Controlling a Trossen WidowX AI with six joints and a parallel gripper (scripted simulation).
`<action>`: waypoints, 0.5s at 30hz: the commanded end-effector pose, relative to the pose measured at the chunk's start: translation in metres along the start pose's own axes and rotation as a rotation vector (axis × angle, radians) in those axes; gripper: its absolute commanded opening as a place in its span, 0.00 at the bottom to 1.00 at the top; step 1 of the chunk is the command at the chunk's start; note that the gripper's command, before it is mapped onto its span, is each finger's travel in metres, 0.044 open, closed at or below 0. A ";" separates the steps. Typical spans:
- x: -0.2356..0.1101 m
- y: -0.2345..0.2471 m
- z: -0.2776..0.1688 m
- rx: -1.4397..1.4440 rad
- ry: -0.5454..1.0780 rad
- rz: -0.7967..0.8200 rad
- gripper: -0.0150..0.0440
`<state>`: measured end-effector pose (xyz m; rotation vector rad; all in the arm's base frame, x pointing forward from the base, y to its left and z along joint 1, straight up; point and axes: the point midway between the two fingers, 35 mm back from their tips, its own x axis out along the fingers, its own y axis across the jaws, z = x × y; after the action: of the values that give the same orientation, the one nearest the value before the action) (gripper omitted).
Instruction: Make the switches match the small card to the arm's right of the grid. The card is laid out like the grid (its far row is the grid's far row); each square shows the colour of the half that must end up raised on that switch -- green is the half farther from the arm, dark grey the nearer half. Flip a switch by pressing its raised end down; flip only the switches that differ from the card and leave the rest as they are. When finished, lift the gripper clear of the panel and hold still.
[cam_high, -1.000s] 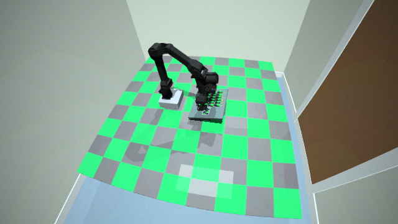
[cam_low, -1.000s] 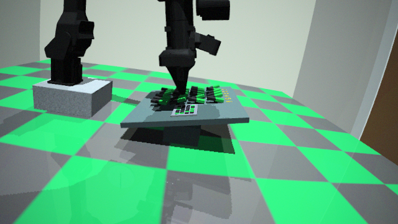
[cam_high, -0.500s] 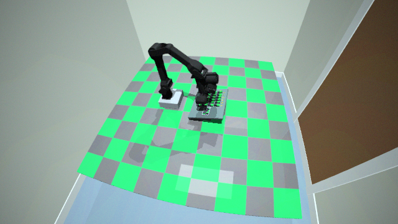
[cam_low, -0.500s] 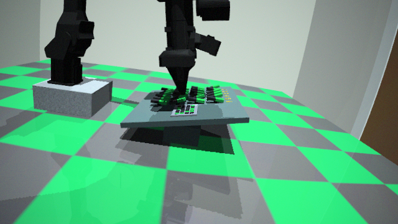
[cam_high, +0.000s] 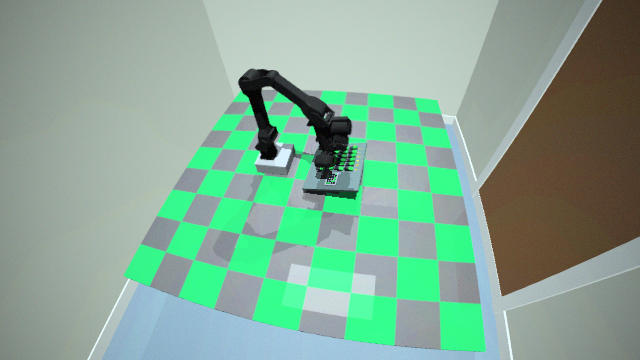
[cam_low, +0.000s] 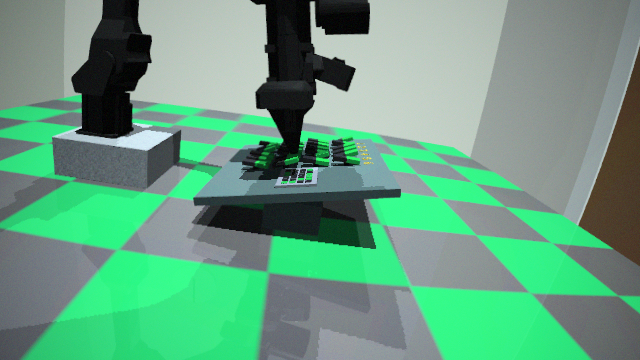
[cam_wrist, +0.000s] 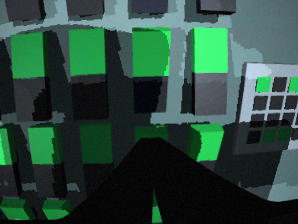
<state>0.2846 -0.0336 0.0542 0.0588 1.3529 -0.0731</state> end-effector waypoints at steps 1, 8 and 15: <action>0.001 0.000 0.000 0.003 0.001 -0.003 0.25; 0.002 0.000 0.000 0.003 0.001 -0.003 0.25; 0.003 0.000 0.000 0.003 0.001 -0.003 0.25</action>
<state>0.2855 -0.0337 0.0526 0.0585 1.3503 -0.0731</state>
